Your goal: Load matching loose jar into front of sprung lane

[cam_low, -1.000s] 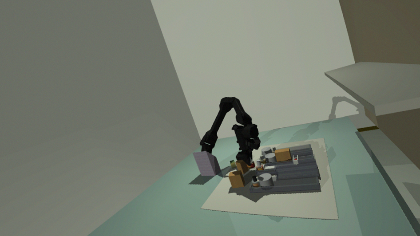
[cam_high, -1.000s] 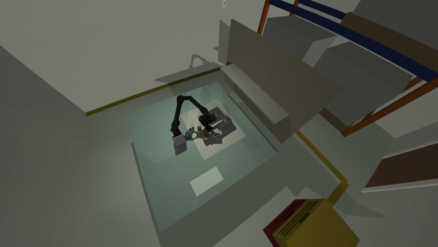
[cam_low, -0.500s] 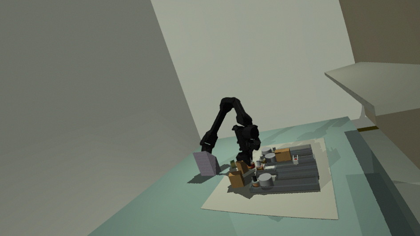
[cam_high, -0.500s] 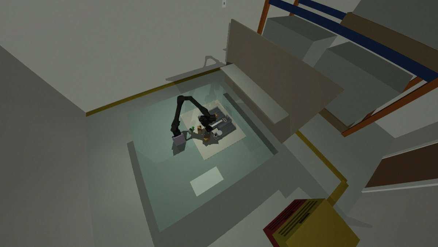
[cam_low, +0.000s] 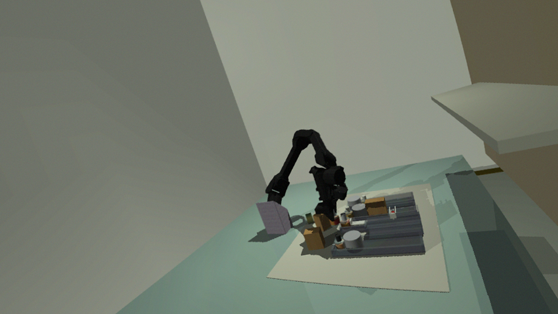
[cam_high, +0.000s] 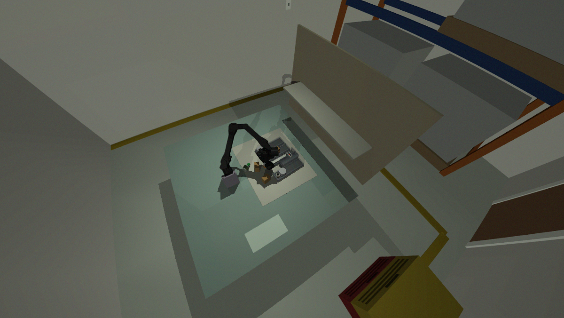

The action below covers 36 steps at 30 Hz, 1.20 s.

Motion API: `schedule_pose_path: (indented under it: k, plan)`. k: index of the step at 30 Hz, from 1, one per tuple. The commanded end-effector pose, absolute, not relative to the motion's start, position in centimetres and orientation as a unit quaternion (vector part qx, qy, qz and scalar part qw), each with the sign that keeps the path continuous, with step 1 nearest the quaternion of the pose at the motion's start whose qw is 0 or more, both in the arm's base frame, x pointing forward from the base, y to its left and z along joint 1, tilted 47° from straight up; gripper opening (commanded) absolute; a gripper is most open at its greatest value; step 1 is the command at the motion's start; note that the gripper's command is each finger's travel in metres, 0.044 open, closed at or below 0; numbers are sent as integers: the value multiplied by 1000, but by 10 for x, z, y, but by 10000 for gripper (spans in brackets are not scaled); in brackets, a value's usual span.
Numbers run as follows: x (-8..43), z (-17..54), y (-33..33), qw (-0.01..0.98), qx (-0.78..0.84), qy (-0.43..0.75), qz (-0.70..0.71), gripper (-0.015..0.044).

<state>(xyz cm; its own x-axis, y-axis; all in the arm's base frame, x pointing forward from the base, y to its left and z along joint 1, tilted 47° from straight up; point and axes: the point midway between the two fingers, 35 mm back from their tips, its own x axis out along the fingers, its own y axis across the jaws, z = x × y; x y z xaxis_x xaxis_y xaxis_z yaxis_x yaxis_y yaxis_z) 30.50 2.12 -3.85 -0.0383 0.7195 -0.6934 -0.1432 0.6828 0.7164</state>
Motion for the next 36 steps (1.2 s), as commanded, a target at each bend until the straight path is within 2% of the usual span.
schedule_pose_path:
  k: [1,36]
  plan:
    - [309,-38,21,658,226,639,329,0]
    - [323,-37,23,658,226,638,329,0]
